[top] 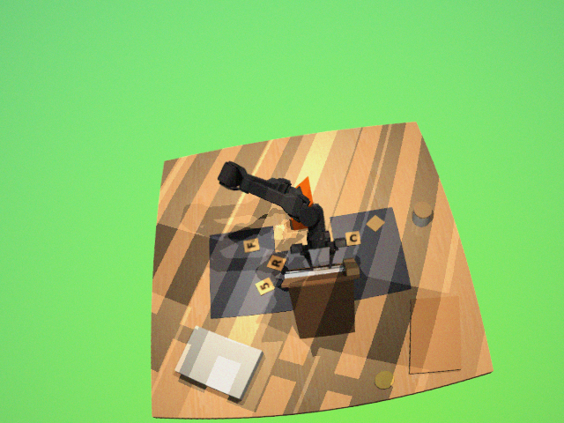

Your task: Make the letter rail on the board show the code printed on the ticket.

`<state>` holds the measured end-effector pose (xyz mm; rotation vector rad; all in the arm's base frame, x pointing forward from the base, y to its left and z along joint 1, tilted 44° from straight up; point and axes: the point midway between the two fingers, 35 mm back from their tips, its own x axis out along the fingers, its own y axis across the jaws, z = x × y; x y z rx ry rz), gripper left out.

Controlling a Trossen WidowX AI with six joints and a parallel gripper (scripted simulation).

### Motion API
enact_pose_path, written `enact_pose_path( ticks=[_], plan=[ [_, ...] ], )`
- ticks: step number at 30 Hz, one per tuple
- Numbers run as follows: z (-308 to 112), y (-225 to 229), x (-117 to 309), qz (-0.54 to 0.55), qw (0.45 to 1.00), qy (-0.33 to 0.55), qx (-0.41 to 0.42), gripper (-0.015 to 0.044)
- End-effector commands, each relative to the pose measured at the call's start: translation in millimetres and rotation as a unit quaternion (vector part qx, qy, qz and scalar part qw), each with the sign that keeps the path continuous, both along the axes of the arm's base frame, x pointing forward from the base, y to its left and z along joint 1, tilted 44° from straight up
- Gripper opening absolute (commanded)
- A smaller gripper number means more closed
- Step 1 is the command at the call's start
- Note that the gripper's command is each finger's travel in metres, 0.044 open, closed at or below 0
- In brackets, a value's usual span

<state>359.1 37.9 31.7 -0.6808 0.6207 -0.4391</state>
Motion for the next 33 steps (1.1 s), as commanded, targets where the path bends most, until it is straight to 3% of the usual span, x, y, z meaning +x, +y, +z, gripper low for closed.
enact_pose_path(
  ticks=[1,33],
  plan=[
    [1,3,3,-0.002,1.0,-0.007,0.003,0.0],
    [-12,16,7,-0.002,1.0,-0.007,0.003,0.0]
  ],
)
